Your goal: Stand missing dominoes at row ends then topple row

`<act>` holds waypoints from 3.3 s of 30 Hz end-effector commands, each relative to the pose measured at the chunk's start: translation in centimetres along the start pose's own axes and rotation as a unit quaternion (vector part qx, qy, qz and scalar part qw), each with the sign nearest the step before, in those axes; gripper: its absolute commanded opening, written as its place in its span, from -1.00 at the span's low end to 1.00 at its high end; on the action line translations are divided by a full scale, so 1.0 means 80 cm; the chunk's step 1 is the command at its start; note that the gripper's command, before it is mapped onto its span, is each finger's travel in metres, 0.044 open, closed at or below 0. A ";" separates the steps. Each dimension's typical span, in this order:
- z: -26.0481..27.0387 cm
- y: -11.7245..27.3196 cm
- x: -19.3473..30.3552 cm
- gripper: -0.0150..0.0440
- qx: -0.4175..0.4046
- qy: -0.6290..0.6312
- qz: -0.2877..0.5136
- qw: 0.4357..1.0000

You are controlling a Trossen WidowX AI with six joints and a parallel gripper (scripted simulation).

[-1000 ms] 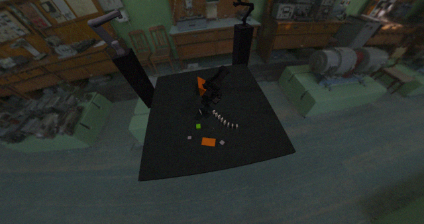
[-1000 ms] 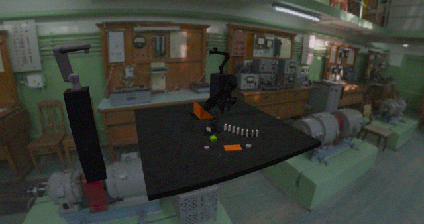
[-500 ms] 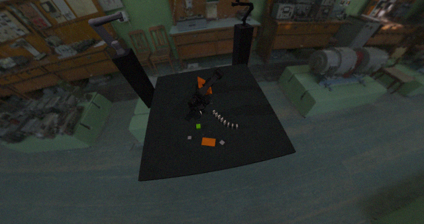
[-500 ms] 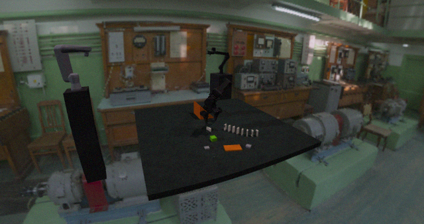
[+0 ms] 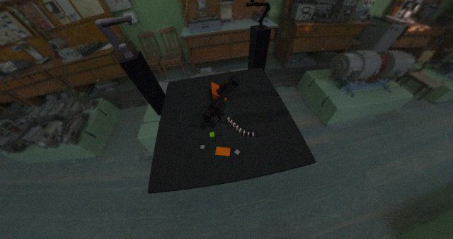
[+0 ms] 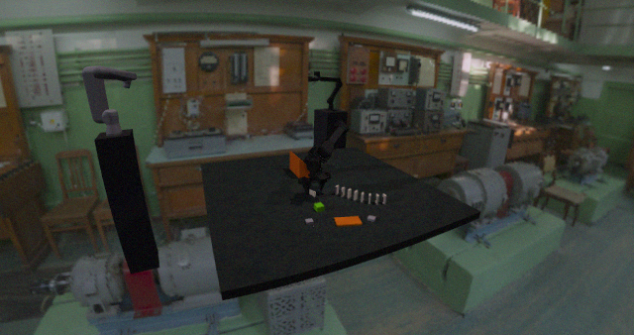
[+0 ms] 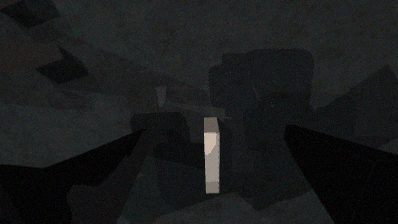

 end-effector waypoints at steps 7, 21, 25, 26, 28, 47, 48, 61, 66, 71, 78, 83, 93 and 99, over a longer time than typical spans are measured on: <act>0.003 -0.020 0.004 1.00 -0.007 -0.006 0.002 1.000; 0.003 -0.020 0.004 0.11 -0.007 -0.006 0.002 1.000; 0.003 -0.020 0.004 -0.25 -0.007 -0.006 0.002 1.000; 0.003 -0.020 0.004 -0.33 -0.007 -0.006 0.002 1.000; 0.003 -0.020 0.004 -0.39 -0.007 -0.006 0.002 1.000; -0.003 0.128 0.009 -0.39 -0.005 -0.006 0.004 1.000; -0.004 0.143 0.010 -0.39 -0.005 -0.006 0.004 1.000; -0.049 0.179 0.054 -0.39 0.003 -0.264 0.006 0.964; -0.092 0.181 0.108 -0.39 0.007 -0.531 0.004 0.847; -0.120 0.180 0.154 -0.39 0.008 -0.707 0.004 0.707; -0.137 0.177 0.185 -0.39 0.007 -0.805 0.004 0.593; -0.137 0.177 0.185 -0.39 0.007 -0.805 0.004 0.593; -0.138 0.170 0.184 -0.39 0.031 -0.802 0.004 0.596; -0.141 0.153 0.181 -0.39 0.088 -0.795 0.002 0.600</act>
Point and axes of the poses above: the point midway between the two fingers, 35 mm back from their tips, its own y axis back along the fingers, its own z axis across the jaws, x = y × z, the point moved 4 cm from there along y, back along the fingers, and after that the axes turned 1 degree about y, right-handed, at the moved point
